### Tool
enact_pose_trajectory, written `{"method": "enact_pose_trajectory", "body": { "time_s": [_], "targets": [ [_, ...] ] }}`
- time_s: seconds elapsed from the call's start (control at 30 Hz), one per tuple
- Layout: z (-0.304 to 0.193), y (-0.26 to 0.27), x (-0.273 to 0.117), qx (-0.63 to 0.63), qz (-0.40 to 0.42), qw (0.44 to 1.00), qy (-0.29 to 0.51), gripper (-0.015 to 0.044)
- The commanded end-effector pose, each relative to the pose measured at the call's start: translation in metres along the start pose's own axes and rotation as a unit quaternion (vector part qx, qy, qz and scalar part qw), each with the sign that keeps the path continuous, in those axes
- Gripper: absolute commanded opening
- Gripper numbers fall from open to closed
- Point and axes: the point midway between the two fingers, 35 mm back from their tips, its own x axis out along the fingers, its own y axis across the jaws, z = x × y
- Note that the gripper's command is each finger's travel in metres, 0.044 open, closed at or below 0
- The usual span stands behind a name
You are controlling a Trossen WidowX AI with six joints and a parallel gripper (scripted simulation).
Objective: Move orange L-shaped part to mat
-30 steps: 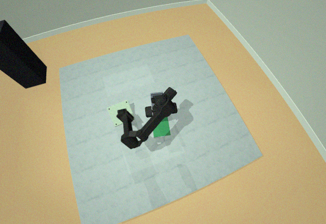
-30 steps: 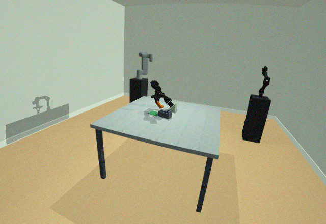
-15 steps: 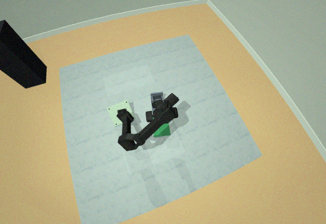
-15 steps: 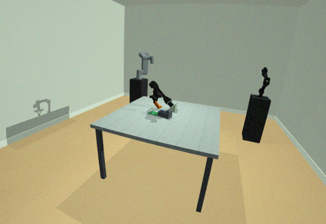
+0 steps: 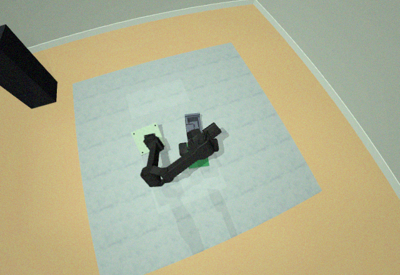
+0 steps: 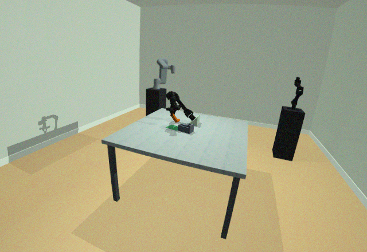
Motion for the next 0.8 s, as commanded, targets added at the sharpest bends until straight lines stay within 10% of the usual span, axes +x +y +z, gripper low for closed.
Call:
{"method": "enact_pose_trajectory", "body": {
  "time_s": [0.0, 0.77],
  "targets": [
    [0.001, -0.001, 0.006, -0.005, 0.010, 1.000, 0.011, 0.0000],
    [-0.001, 0.000, 0.042, -0.002, 0.029, 0.999, 0.030, 0.0000]
  ]
}}
